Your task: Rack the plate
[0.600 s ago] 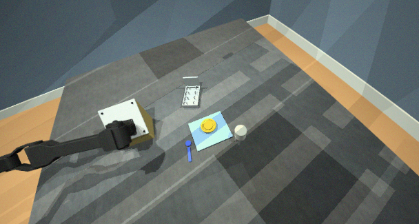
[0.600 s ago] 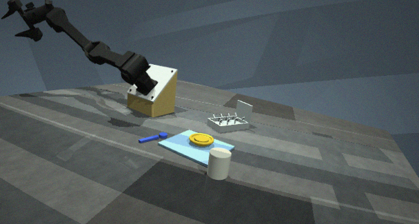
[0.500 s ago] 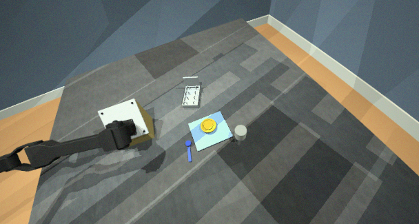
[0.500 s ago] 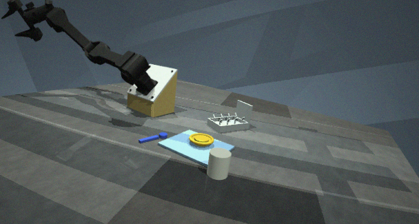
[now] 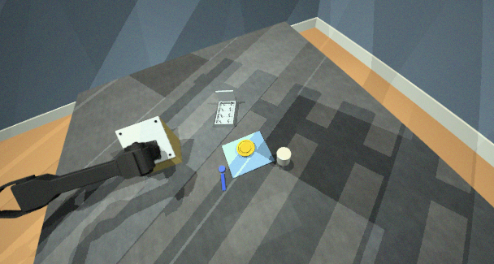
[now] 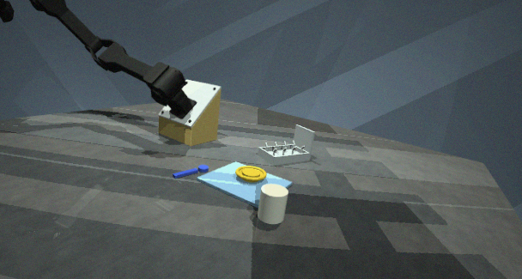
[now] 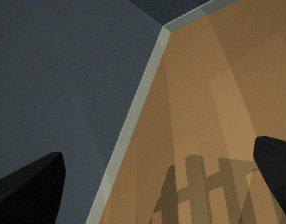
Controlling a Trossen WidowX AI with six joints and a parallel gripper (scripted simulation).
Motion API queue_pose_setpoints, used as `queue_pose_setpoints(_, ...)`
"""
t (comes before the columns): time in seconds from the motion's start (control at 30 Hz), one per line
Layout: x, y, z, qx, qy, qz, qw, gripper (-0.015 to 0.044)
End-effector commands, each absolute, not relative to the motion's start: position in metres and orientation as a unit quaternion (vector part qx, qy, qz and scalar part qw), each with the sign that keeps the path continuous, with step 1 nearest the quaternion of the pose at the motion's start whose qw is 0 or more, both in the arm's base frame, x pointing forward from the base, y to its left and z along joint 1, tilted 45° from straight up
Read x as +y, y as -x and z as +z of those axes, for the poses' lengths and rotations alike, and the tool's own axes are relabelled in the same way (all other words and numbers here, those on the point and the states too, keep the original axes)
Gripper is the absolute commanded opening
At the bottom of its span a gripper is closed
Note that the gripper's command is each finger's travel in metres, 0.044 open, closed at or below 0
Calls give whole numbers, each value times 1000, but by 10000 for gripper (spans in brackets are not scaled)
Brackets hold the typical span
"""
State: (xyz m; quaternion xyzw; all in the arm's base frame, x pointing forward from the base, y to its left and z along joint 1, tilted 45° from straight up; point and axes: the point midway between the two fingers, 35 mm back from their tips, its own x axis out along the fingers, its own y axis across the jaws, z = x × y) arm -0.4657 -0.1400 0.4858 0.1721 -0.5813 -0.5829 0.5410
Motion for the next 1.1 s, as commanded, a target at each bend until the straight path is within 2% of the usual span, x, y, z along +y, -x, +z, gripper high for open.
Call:
queue_pose_setpoints(0.0, -145, 418, 530, -557, -138, -573, 586, 400)
queue_pose_setpoints(0.3, -144, 288, 613, -483, -63, -541, 686, 400)
queue_pose_setpoints(0.57, -134, 183, 654, -446, -23, -489, 749, 400)
queue_pose_setpoints(1.07, -107, -45, 654, -262, 92, -431, 858, 400)
